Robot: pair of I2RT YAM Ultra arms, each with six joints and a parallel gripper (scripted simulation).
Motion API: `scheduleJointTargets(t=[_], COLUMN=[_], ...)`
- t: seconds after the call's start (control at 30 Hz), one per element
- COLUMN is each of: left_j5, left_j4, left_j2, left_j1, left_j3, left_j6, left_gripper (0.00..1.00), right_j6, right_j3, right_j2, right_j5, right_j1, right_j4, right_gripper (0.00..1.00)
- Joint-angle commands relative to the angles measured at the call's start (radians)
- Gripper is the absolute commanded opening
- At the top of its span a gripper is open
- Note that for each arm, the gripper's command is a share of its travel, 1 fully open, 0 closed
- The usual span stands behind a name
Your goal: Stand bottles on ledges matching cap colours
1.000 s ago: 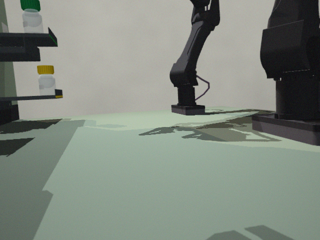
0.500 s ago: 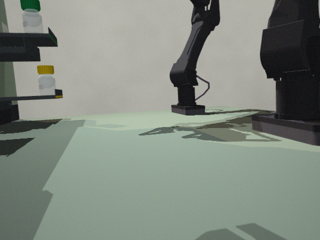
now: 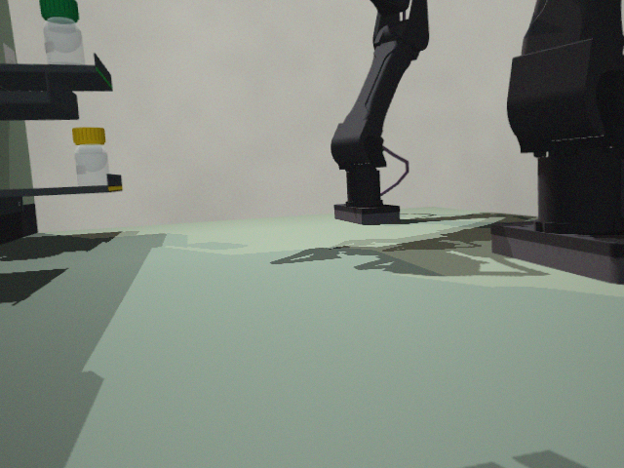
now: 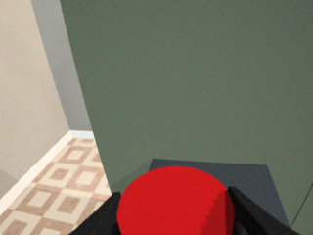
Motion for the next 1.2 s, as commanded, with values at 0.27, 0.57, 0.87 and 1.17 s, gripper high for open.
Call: scheduleJointTargets(t=[0.27,0.57,0.87,1.17], left_j5=[-0.04,-0.058,-0.069,-0.064], left_j4=[0.124,0.167,0.192,0.19], left_j2=[0.082,0.156,0.246,0.245], left_j1=[-0.037,-0.056,-0.073,-0.073], left_j3=[0.097,0.148,0.222,0.231], left_j6=[0.007,0.011,0.012,0.012], left_gripper=[0.49,0.49,0.49,0.49], right_j6=[-0.001,-0.001,-0.001,-0.001], right_j3=[0.027,0.027,0.027,0.027], right_j2=[-0.008,-0.008,-0.008,-0.008], right_j5=[0.009,0.009,0.009,0.009], right_j1=[0.008,0.008,0.008,0.008], right_j4=[-0.004,-0.004,-0.004,-0.004], right_gripper=[0.87,0.87,0.87,0.87])
